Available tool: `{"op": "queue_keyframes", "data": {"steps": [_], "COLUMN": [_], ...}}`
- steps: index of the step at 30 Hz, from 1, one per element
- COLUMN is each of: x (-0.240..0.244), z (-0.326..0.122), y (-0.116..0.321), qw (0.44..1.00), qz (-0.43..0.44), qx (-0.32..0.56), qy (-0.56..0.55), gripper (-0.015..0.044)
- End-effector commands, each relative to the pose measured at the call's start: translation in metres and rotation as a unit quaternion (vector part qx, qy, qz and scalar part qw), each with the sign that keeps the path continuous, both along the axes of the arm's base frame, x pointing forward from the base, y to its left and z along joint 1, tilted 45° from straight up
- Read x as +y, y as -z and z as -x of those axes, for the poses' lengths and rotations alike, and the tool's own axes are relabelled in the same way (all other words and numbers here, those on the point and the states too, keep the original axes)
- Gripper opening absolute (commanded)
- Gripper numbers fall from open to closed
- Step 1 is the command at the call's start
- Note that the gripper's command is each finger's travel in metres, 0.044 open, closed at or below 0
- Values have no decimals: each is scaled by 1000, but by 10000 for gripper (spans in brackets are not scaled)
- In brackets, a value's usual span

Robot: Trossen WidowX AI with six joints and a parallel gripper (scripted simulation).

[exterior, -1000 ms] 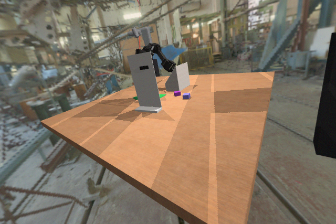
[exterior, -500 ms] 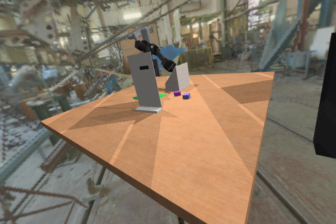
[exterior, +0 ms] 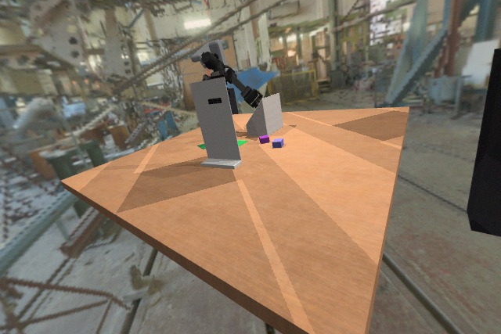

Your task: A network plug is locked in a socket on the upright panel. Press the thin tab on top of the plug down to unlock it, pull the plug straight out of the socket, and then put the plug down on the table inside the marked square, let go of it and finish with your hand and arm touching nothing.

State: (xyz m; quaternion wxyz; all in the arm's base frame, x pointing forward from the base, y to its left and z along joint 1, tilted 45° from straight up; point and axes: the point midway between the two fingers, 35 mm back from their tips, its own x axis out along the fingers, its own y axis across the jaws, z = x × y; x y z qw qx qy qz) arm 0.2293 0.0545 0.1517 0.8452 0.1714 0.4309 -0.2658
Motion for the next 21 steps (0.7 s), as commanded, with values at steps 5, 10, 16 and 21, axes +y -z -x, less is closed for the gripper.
{"op": "queue_keyframes", "data": {"steps": [5, 10, 16, 21], "x": [1, 1, 1, 1], "z": [-1, -1, -1, -1], "y": [-2, -2, -2, -2], "qw": [1000, 1000, 1000, 1000], "qz": [1, 1, 1, 1], "qx": [-3, -3, -3, -3], "qy": [2, 2, 2, 2], "gripper": [440, 440, 440, 440]}}
